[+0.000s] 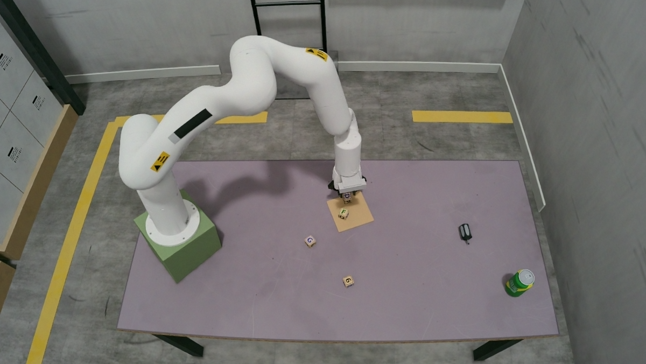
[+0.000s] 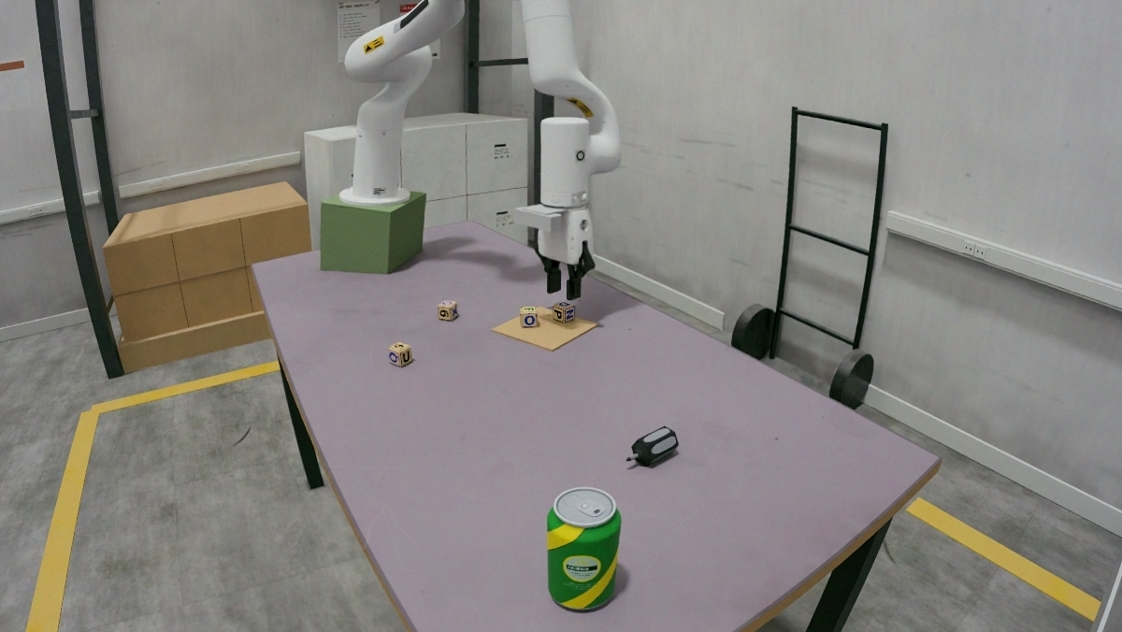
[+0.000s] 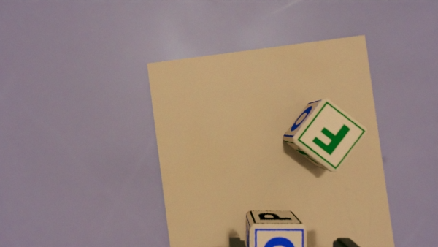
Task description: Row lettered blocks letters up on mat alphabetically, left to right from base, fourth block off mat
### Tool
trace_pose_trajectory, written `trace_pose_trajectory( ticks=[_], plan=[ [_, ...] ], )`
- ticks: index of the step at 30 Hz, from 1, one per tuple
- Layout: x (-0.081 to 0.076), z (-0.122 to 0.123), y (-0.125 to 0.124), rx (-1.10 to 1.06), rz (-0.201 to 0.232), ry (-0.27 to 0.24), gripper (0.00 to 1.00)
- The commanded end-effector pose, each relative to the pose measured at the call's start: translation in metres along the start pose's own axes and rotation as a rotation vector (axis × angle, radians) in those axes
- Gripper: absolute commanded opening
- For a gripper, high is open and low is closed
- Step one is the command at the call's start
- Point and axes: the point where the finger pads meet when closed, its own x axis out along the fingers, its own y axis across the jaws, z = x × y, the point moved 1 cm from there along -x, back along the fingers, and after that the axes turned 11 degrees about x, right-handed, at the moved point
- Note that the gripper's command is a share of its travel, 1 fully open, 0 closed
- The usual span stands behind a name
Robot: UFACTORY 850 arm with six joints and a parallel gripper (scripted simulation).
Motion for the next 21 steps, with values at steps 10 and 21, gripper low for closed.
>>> trace_pose_trajectory(
  ticks=[10,21],
  plan=[
    [-0.044,0.0,-0.001,0.0,-0.003,0.0,0.48],
    [-0.044,0.0,-0.001,0.0,-0.003,0.0,1.0]
  ],
)
